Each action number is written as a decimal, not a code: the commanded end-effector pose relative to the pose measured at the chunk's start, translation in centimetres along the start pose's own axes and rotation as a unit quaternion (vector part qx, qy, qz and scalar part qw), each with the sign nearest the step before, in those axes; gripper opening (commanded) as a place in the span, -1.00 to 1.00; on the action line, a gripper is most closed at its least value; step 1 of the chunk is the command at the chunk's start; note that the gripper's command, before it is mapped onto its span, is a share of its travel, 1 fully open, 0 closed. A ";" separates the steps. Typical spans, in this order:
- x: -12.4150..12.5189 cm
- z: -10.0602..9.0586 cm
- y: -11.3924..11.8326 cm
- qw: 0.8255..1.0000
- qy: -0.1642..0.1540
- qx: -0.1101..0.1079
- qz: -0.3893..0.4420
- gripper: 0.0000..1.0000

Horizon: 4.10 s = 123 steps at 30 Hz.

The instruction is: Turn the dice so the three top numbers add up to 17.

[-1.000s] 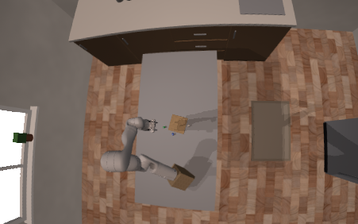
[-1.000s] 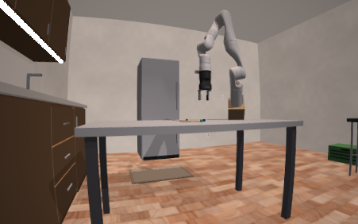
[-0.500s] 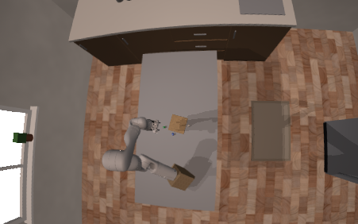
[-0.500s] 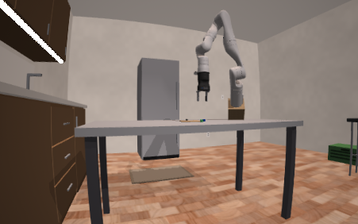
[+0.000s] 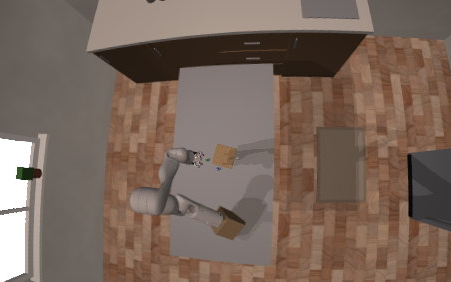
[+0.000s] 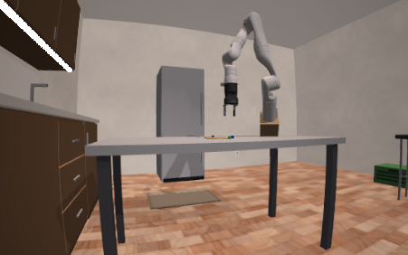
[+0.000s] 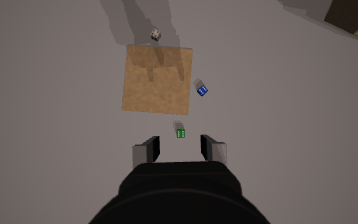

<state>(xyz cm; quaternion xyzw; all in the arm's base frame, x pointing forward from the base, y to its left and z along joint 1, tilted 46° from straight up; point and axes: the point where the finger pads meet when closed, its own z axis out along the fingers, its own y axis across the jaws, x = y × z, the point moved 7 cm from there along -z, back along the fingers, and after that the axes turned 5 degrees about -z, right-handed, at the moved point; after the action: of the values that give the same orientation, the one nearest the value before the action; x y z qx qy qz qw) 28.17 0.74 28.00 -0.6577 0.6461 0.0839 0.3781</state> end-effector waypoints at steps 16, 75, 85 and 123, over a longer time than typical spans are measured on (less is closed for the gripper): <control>0.1 0.0 0.0 1.000 -0.001 0.000 0.001 1.00; 0.0 5.6 0.1 1.000 0.000 -0.001 0.002 0.27; 0.0 6.3 0.1 1.000 -0.001 -0.001 0.002 0.27; 0.0 10.7 0.0 1.000 -0.001 -0.001 0.002 0.27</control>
<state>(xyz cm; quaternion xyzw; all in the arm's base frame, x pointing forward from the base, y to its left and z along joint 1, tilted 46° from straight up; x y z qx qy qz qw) 32.25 6.91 20.55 -0.6541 0.6494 0.0844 0.3785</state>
